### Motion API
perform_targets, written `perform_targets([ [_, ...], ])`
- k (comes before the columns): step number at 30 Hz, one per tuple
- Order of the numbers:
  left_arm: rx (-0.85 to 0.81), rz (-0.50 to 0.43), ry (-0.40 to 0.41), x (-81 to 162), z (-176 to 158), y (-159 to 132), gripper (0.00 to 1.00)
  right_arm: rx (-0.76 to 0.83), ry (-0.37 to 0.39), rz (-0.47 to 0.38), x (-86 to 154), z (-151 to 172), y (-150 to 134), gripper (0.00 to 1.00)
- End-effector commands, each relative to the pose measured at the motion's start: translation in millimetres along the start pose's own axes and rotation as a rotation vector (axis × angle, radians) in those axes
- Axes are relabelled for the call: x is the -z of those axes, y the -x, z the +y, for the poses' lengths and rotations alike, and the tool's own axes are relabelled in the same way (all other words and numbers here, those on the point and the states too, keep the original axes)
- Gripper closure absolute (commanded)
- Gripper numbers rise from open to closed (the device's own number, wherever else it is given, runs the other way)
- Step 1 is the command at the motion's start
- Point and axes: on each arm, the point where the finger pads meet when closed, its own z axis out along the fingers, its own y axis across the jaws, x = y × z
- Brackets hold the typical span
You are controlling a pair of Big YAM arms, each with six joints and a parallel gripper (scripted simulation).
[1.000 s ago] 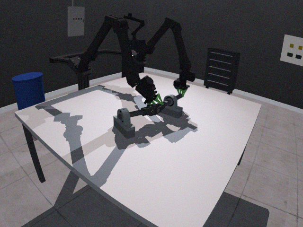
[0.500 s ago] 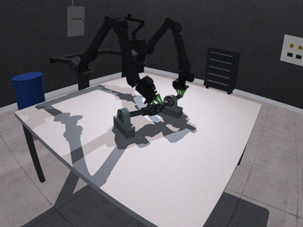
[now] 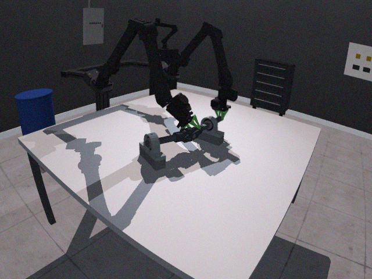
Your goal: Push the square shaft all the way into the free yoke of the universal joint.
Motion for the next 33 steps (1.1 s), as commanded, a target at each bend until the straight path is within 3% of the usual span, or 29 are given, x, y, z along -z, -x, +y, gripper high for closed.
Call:
perform_targets([
  [1, -0.007, -0.04, 0.011, 2.2, 5.4, 40.0, 0.81, -0.006, -0.026, 0.008, 4.6, -12.2, -3.4, 0.53],
  [25, -0.006, -0.044, 0.013, 2.8, 5.6, 52.6, 0.81, -0.006, -0.026, 0.008, 4.6, -12.2, -3.4, 0.53],
  [33, 0.003, -0.039, 0.04, 14.4, 14.0, 9.7, 0.81, -0.006, -0.026, 0.008, 4.6, -12.2, -3.4, 0.53],
])
